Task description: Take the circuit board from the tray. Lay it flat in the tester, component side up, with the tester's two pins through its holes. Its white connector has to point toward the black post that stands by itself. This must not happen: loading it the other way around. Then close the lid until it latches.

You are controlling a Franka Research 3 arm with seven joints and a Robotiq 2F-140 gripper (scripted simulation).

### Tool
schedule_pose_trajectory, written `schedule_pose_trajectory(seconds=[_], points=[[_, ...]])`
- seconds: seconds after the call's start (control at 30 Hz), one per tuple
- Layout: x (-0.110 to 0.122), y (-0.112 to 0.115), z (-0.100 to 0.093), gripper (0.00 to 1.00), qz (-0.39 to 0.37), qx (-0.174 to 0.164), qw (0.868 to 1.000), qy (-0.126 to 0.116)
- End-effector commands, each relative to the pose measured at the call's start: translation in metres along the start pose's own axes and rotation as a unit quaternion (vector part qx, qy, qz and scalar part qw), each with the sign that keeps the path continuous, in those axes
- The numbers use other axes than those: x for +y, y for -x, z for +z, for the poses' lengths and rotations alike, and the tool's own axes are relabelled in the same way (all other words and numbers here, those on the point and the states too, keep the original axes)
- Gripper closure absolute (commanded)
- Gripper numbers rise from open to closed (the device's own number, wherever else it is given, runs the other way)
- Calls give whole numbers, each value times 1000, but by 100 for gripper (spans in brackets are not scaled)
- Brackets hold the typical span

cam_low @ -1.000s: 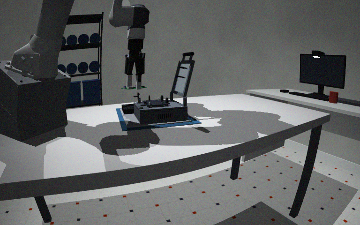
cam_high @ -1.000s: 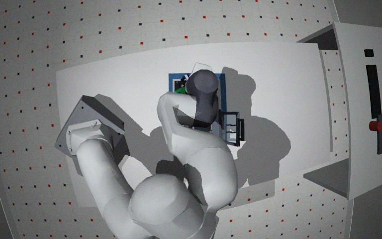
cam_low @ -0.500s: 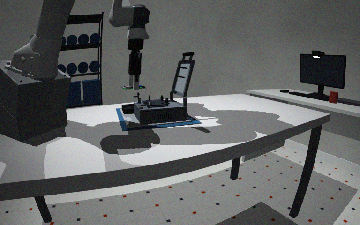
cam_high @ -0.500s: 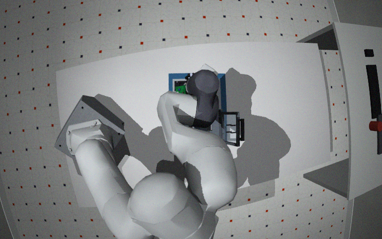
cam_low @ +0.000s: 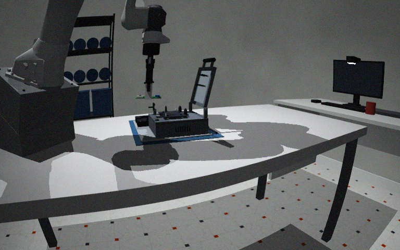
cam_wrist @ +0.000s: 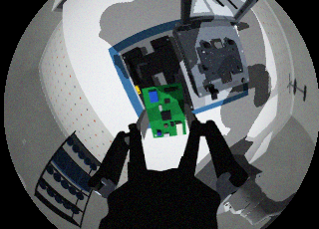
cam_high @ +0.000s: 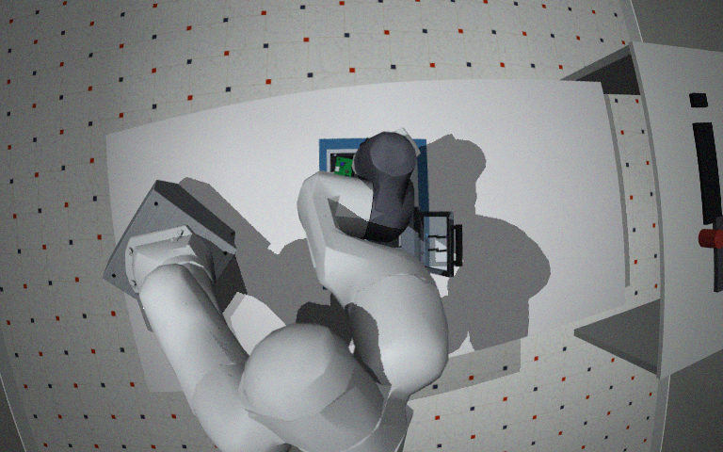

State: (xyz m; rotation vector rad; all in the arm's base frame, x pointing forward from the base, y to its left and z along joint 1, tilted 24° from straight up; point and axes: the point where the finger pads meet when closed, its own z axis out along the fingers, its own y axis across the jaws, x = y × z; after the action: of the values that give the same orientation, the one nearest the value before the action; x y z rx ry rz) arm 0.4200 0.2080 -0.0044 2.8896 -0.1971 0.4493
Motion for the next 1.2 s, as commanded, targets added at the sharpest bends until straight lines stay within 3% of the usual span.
schedule_pose_trajectory(seconds=[0.0, 0.4, 0.87, 0.93, 1.17], points=[[-1, 0, -1, 54, 120, 22, 993, -3], [-1, 0, -1, 54, 241, 21, 970, -5], [-1, 0, -1, 54, 386, 20, 922, -9], [-1, 0, -1, 54, 386, 20, 922, -9], [-1, 0, -1, 54, 446, 20, 895, -10]])
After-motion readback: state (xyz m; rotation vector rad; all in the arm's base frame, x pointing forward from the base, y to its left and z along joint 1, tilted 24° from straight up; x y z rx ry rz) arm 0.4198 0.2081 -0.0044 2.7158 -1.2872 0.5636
